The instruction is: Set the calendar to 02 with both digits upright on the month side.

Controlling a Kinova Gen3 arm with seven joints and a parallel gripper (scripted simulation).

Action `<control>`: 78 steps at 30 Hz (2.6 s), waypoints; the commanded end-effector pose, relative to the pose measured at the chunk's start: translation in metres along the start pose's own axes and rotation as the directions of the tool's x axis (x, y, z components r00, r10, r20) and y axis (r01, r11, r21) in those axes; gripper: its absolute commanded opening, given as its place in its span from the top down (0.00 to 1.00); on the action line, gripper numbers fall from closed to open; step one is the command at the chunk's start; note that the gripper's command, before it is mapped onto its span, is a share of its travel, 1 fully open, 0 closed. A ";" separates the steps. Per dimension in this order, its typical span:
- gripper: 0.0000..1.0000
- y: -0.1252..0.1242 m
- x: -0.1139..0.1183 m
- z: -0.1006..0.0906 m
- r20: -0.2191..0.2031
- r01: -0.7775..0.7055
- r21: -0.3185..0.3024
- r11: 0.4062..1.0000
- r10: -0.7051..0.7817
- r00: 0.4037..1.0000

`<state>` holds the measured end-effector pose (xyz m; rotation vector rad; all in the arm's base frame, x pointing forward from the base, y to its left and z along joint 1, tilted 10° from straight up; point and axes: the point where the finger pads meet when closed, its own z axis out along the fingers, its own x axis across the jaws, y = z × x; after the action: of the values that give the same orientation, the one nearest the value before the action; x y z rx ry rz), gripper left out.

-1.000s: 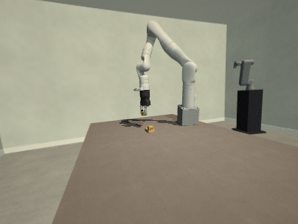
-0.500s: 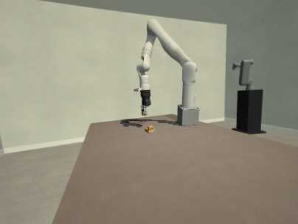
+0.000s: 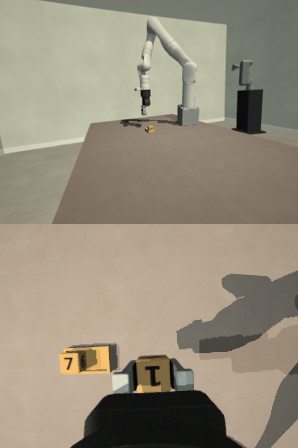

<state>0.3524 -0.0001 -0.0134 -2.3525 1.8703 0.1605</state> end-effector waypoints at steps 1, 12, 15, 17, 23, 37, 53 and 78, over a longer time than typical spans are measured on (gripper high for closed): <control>0.40 -0.001 -0.001 -0.001 -0.001 -0.004 0.004 1.000 0.004 1.000; 0.40 0.000 -0.001 0.004 -0.001 -0.003 0.003 1.000 0.003 1.000; 0.40 0.000 -0.001 0.010 -0.001 -0.003 0.003 1.000 0.003 1.000; 0.40 0.000 -0.002 0.013 -0.001 -0.003 0.003 1.000 0.003 1.000; 0.40 -0.003 -0.005 0.029 0.007 -0.001 0.013 1.000 0.001 1.000; 0.40 -0.003 -0.003 0.073 0.003 -0.003 0.011 1.000 0.003 1.000; 0.40 -0.005 -0.003 0.096 0.003 -0.003 0.012 1.000 0.003 1.000; 0.40 -0.006 -0.003 0.095 0.002 -0.003 0.014 1.000 0.003 1.000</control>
<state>0.3540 0.0191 -0.1064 -2.3524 1.8592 0.1539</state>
